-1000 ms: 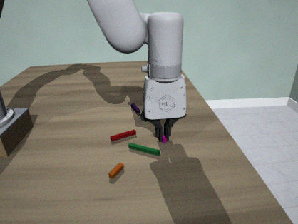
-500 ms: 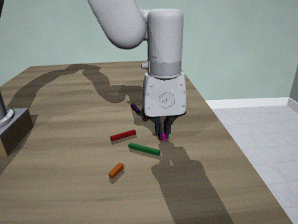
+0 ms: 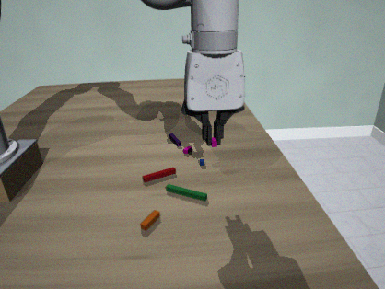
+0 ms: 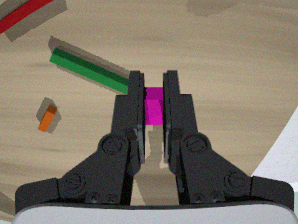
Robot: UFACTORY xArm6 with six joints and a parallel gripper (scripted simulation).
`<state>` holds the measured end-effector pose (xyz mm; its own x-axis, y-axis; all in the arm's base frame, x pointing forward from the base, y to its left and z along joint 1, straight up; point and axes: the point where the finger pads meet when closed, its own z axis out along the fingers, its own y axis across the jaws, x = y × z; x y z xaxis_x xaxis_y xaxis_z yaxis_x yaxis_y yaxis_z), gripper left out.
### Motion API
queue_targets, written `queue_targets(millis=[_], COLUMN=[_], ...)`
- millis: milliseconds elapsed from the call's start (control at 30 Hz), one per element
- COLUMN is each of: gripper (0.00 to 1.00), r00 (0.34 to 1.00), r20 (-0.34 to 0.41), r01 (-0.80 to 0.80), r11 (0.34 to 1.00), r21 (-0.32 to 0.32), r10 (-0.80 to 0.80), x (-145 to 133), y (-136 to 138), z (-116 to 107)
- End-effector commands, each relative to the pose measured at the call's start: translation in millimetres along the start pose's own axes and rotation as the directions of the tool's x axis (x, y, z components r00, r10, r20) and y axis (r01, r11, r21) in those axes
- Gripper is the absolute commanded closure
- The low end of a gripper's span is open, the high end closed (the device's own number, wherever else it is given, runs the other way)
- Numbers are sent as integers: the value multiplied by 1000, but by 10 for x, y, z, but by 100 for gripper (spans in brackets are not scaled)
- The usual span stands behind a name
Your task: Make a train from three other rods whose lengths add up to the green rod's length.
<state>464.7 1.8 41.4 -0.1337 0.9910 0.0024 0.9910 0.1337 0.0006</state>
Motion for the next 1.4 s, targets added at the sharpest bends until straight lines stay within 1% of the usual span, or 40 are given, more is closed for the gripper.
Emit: queue_targets(millis=[0, 400, 500, 600, 700, 767, 967, 1200, 1267, 1367], gripper=[96, 96, 96, 96, 96, 96, 96, 96, 96, 96], r00=[1000, 1000, 997, 980, 976, 952, 898, 808, 808, 738], r20=[0, 0, 0, 0, 0, 0, 0, 0, 0, 0], r01=[0, -11, -74, -198, -218, -306, -439, -589, -589, -675], r11=[1000, 1000, 997, 980, 976, 952, 898, 808, 808, 738], r21=[0, 0, 0, 0, 0, 0, 0, 0, 0, 0], r10=[0, 11, 74, 198, 218, 306, 439, 589, 589, 675], x=[1, 21, 135, 363, 400, 564, 824, 1137, 1137, 1333], y=[-5, -4, 4, 10, 9, 5, -13, -55, -55, -93], z=[-186, -187, -187, -188, -188, -189, -190, -191, -191, -191])
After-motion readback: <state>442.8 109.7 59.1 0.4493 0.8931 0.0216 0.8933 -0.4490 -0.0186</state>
